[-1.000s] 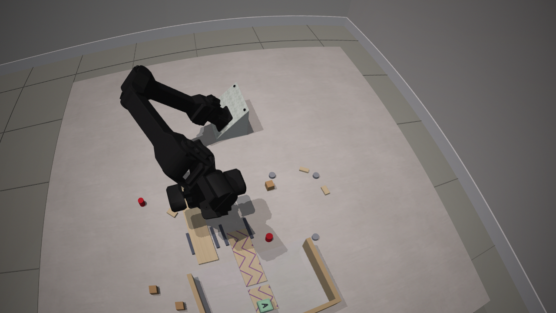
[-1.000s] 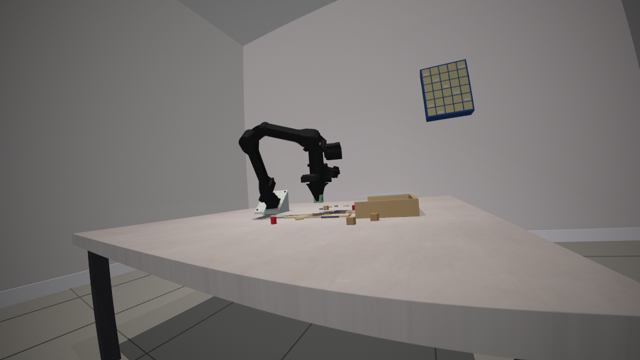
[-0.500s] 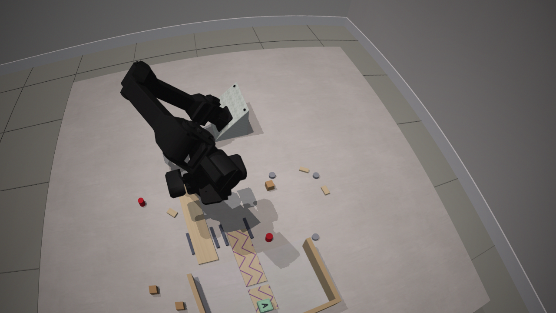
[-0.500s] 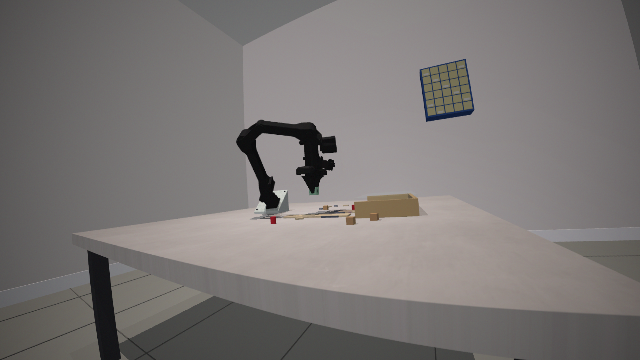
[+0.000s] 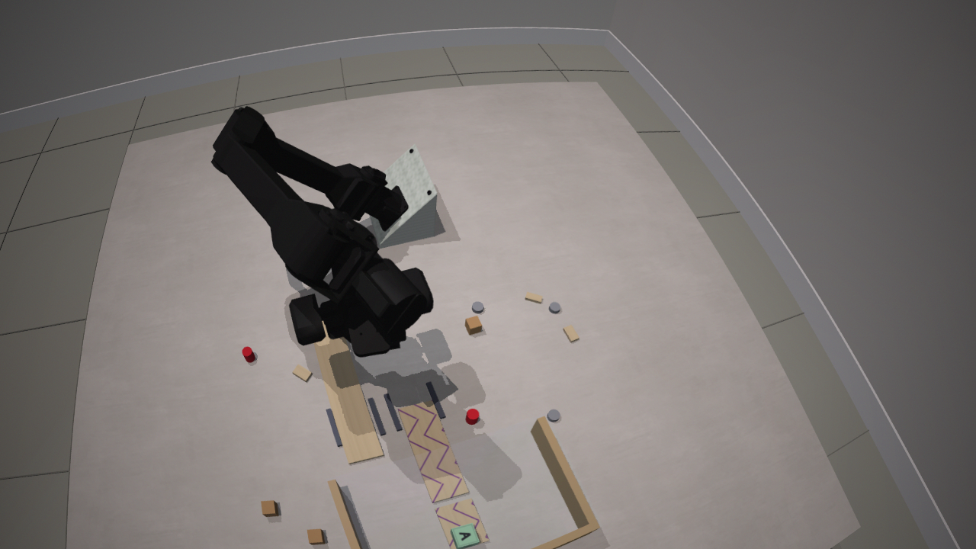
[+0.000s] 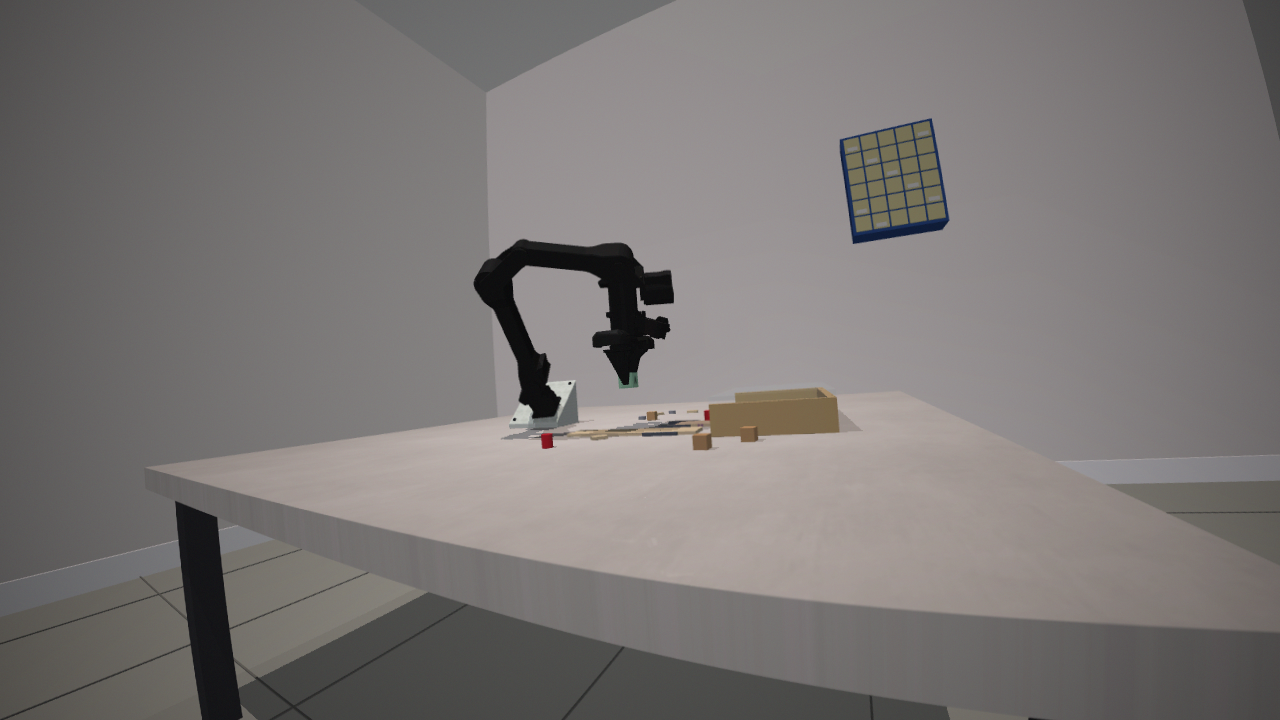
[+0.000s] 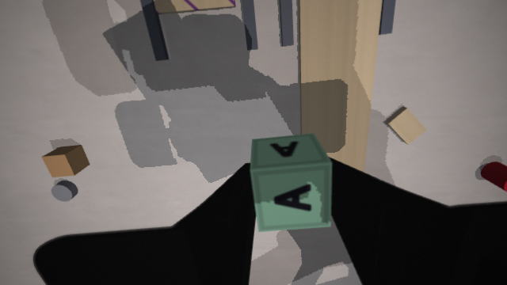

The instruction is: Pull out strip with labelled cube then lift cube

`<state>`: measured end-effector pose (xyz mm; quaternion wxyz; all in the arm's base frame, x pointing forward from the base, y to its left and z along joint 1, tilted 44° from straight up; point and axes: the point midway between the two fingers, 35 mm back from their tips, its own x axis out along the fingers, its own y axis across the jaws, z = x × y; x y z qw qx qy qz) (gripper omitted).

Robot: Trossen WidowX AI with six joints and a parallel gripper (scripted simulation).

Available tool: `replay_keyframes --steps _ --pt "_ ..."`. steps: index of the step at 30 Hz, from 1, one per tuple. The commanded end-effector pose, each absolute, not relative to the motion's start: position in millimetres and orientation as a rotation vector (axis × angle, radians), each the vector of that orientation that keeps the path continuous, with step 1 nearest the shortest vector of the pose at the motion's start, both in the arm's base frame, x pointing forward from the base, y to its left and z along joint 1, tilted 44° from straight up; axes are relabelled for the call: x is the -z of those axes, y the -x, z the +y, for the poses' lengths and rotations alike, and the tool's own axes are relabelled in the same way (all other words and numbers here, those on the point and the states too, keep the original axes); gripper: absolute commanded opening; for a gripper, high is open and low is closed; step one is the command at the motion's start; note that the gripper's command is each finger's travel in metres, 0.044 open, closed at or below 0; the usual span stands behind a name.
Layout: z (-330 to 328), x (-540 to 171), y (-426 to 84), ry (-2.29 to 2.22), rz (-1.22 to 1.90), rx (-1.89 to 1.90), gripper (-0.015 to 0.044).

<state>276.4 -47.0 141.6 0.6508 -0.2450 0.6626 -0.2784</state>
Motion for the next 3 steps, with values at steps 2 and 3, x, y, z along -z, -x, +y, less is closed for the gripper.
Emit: replay_keyframes --steps 2,3 --pt "-46.5 -141.3 -276.2 0.553 1.507 0.632 0.0000" --pt "-46.5 -141.3 -276.2 0.553 1.507 0.632 0.0000"
